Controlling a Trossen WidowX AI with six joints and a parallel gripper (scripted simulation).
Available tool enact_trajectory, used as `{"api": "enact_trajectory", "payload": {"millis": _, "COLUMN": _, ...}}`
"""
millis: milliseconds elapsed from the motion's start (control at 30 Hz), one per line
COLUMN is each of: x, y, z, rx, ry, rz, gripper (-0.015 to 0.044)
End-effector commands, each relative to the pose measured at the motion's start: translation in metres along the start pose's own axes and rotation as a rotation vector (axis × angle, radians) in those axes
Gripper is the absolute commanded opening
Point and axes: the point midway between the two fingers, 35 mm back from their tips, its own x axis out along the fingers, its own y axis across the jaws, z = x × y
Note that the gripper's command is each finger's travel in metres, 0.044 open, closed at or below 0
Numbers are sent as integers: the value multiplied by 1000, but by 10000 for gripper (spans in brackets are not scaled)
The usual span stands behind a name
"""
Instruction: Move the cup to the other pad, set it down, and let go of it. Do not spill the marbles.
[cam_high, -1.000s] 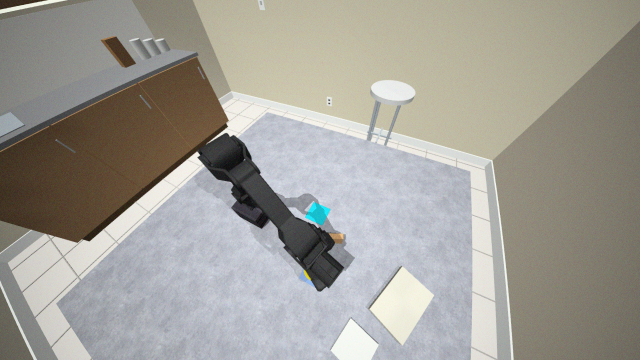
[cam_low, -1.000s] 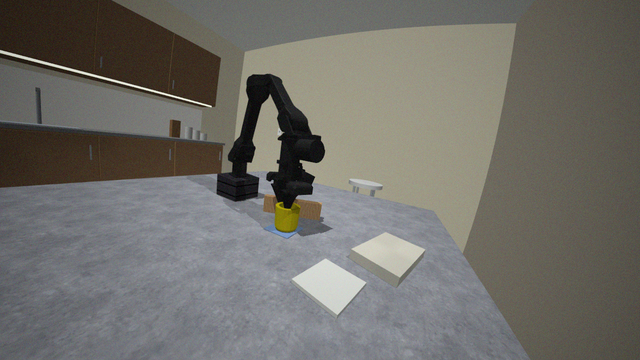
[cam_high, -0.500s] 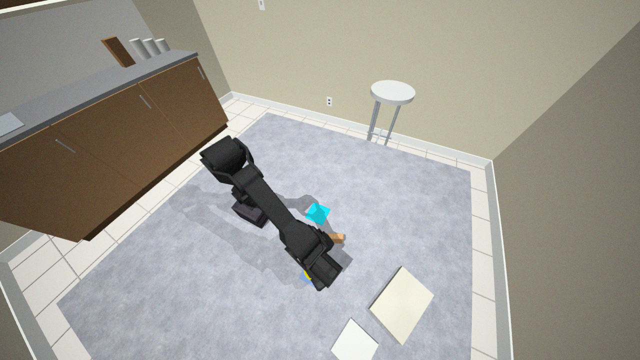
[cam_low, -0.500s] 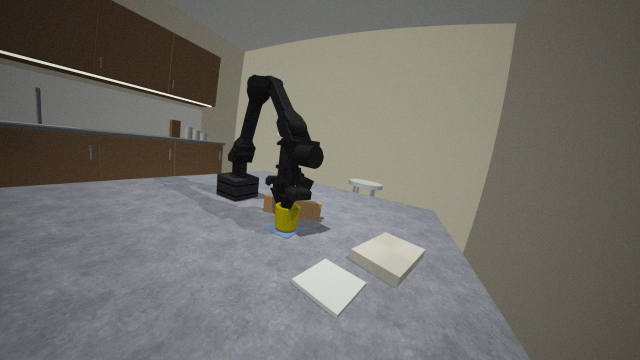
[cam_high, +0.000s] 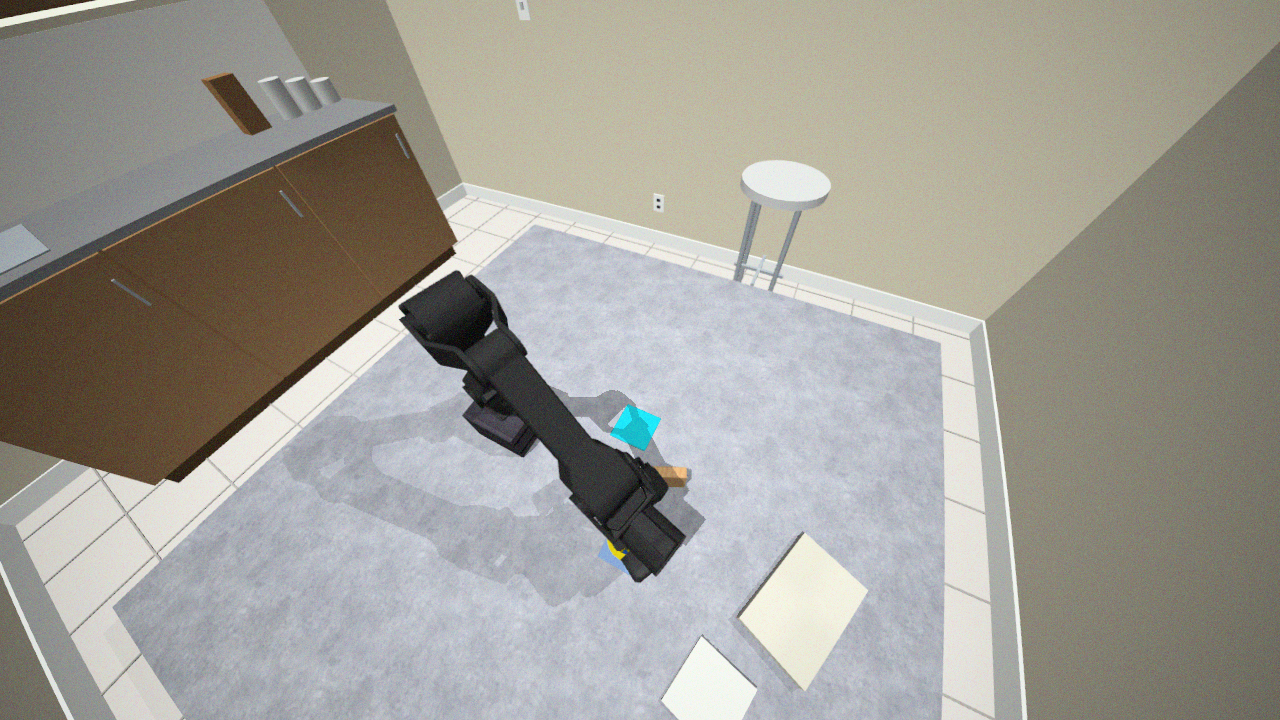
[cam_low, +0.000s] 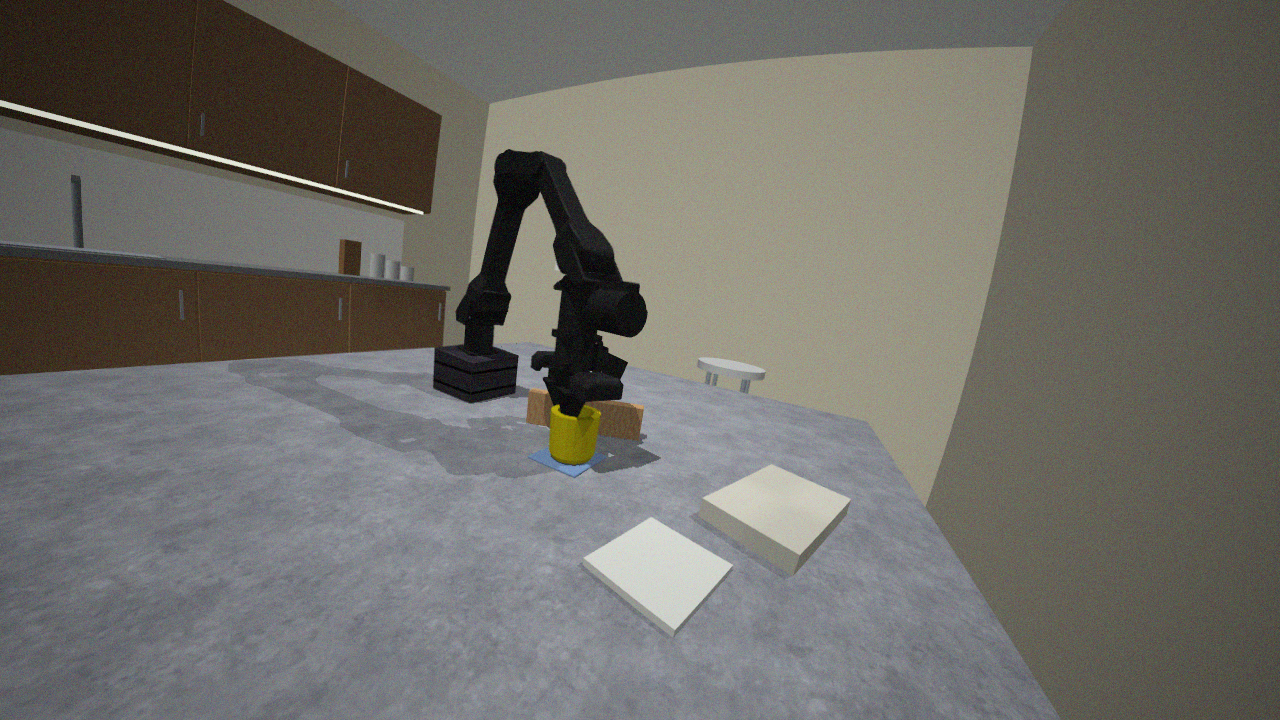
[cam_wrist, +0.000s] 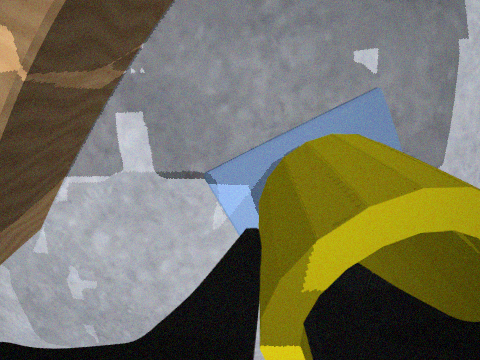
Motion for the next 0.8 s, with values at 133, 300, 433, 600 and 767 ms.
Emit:
{"api": "enact_trajectory", "payload": {"millis": 133, "x": -2, "y": -1, "z": 0, "rx": 0, "ry": 0, "rz": -1, "gripper": 0}}
{"api": "enact_trajectory", "payload": {"millis": 300, "x": -19, "y": -2, "z": 1, "rx": -1, "ry": 0, "rz": -1, "gripper": 0}}
{"api": "enact_trajectory", "payload": {"millis": 433, "x": -37, "y": -3, "z": 1, "rx": -2, "ry": 1, "rz": -1, "gripper": 0}}
{"api": "enact_trajectory", "payload": {"millis": 600, "x": -57, "y": -4, "z": 1, "rx": -3, "ry": 2, "rz": 0, "gripper": 0}}
{"api": "enact_trajectory", "payload": {"millis": 767, "x": -77, "y": -4, "z": 2, "rx": -4, "ry": 2, "rz": 0, "gripper": 0}}
